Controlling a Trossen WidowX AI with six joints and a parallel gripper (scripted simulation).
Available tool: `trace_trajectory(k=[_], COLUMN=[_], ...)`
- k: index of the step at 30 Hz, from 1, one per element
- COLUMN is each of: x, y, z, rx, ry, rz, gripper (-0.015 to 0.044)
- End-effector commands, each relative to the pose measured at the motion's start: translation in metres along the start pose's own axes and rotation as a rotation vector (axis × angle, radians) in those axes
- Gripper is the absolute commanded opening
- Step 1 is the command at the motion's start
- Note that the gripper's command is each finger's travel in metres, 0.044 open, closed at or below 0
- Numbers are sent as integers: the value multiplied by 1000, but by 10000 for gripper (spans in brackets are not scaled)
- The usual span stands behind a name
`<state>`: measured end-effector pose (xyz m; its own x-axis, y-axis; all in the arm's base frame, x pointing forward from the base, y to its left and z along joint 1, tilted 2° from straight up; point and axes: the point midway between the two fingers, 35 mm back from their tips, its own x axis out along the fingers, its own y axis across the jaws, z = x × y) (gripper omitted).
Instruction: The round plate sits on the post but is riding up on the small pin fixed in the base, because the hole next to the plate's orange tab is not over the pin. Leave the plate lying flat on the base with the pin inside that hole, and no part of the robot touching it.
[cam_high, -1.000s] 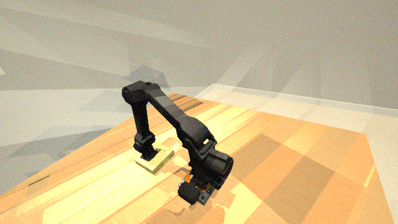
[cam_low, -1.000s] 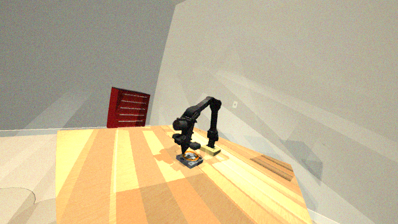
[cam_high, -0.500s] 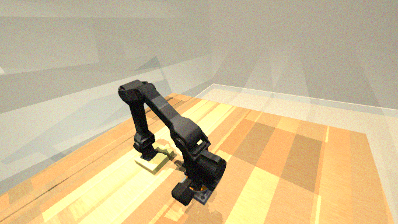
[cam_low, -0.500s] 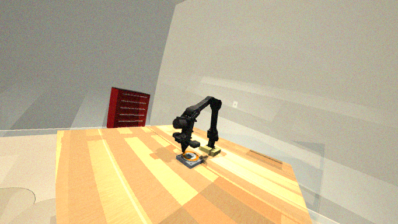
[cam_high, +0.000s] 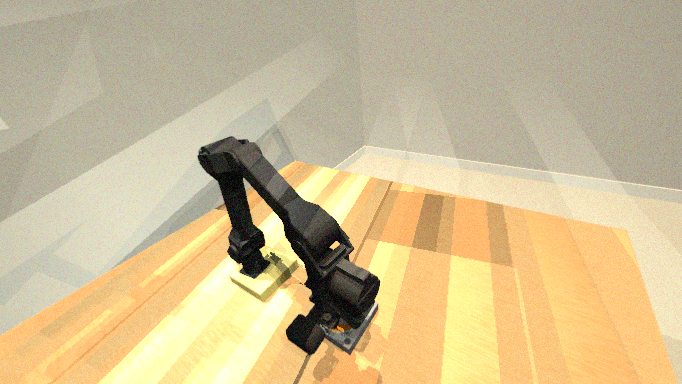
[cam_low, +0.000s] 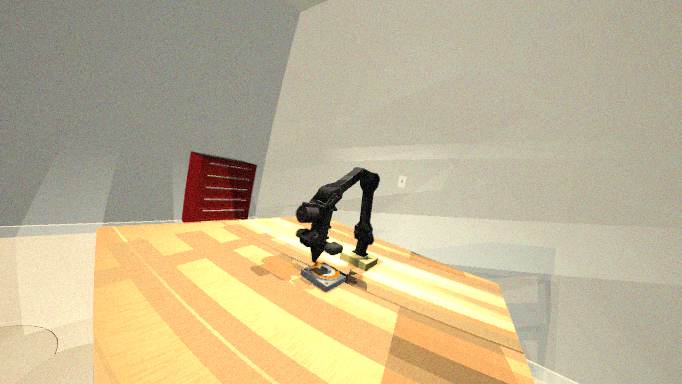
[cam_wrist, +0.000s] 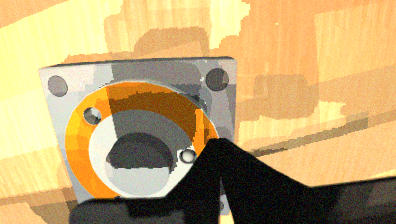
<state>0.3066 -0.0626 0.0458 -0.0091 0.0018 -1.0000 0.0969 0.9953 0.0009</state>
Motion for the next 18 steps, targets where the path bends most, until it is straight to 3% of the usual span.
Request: trace_trajectory(k=[1,13,18], x=[1,-41,-35], y=[-2,0,1], z=[-4,-5,-4], rx=[-6,-6,-4], ry=[4,4,2], rz=[-6,-5,0], gripper=[0,0,0])
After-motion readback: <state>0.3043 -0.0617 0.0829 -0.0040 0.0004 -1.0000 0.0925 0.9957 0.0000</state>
